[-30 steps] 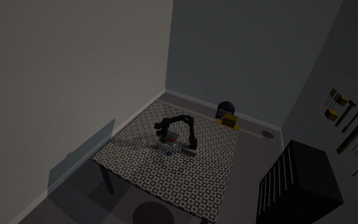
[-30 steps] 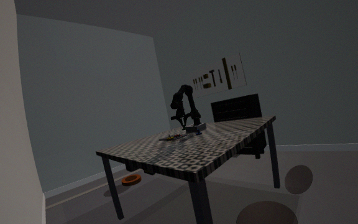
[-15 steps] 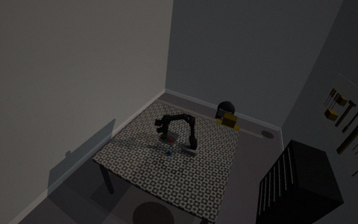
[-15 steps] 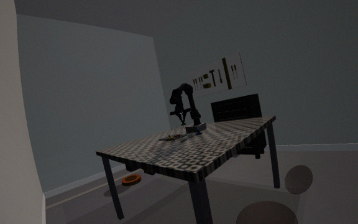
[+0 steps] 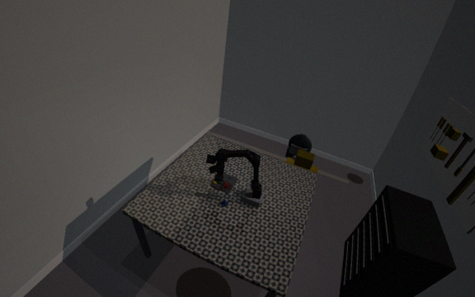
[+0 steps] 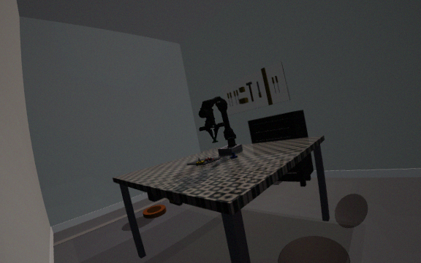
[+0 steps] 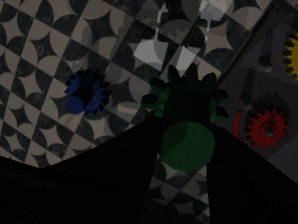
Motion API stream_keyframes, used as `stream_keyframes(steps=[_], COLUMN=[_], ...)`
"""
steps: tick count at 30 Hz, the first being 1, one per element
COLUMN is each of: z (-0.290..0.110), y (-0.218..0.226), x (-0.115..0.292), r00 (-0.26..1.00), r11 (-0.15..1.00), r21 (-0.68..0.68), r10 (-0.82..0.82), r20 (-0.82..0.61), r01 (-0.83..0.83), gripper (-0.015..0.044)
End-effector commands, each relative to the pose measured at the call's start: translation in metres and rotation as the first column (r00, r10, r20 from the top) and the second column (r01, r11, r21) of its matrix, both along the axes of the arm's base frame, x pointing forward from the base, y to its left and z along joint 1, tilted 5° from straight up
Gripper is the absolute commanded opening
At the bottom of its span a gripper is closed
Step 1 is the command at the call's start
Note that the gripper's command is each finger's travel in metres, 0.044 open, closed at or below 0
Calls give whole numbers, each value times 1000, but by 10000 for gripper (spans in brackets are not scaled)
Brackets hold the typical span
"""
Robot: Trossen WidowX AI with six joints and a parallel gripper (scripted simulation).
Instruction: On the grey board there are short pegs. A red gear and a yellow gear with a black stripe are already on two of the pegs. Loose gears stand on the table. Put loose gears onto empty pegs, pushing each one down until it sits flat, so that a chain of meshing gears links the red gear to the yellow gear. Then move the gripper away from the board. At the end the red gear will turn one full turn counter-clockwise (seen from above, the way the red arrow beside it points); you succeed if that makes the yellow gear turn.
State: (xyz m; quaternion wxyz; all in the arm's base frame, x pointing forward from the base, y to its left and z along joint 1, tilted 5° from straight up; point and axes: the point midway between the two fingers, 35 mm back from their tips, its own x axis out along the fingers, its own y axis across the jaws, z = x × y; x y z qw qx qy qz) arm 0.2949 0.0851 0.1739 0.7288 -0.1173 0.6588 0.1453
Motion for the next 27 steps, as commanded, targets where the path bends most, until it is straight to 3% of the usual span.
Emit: stream_keyframes(steps=[1, 27], z=[1, -48], y=[-4, -45], x=[1, 8], r00=[1000, 1000], r11=[1000, 1000], r21=[-2, -7], r10=[0, 0], r20=[11, 10], r01=[0, 0], gripper=[0, 0])
